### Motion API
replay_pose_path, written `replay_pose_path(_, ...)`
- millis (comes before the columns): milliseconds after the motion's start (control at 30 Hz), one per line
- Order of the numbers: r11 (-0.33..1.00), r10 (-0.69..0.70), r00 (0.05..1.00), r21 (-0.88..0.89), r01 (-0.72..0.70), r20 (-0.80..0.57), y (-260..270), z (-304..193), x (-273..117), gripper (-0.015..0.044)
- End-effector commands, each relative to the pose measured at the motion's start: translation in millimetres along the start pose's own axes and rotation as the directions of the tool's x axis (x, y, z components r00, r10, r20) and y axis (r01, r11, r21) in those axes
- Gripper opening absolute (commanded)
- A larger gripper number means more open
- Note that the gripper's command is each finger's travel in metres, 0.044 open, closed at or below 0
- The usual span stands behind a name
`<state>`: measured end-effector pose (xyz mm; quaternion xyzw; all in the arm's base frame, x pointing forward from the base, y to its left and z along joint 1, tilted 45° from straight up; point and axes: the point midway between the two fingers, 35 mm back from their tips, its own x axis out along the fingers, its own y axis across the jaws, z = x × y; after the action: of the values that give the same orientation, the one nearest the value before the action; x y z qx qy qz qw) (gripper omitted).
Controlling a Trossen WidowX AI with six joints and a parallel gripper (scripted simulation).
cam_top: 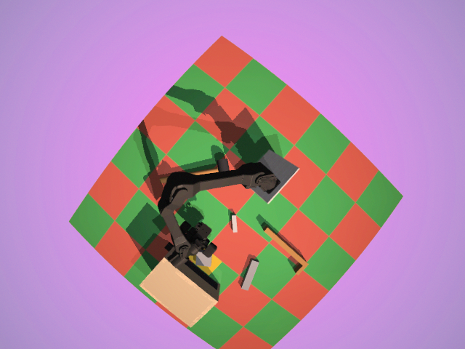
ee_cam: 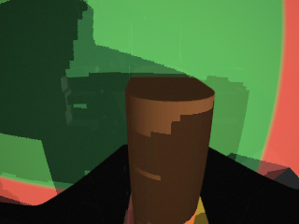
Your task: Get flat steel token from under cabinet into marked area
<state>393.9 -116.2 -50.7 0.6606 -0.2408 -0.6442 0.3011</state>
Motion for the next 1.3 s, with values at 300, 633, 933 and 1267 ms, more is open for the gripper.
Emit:
replay_pose_path(300, 1.000, -0.002, 1.000, -0.009, 0.002, 0.006, -0.4, 15.8, 1.2, 0.0000)
replay_pose_path(633, 1.000, -0.002, 1.000, -0.010, 0.002, 0.007, 0.4, 25.2, 1.3, 0.0000)
replay_pose_path(933, 1.000, -0.002, 1.000, -0.010, 0.002, 0.007, 1.2, 33.9, 1.3, 0.0000)
replay_pose_path(1267, 1.000, -0.001, 1.000, -0.011, 0.002, 0.008, 2.1, 43.6, 1.4, 0.0000)
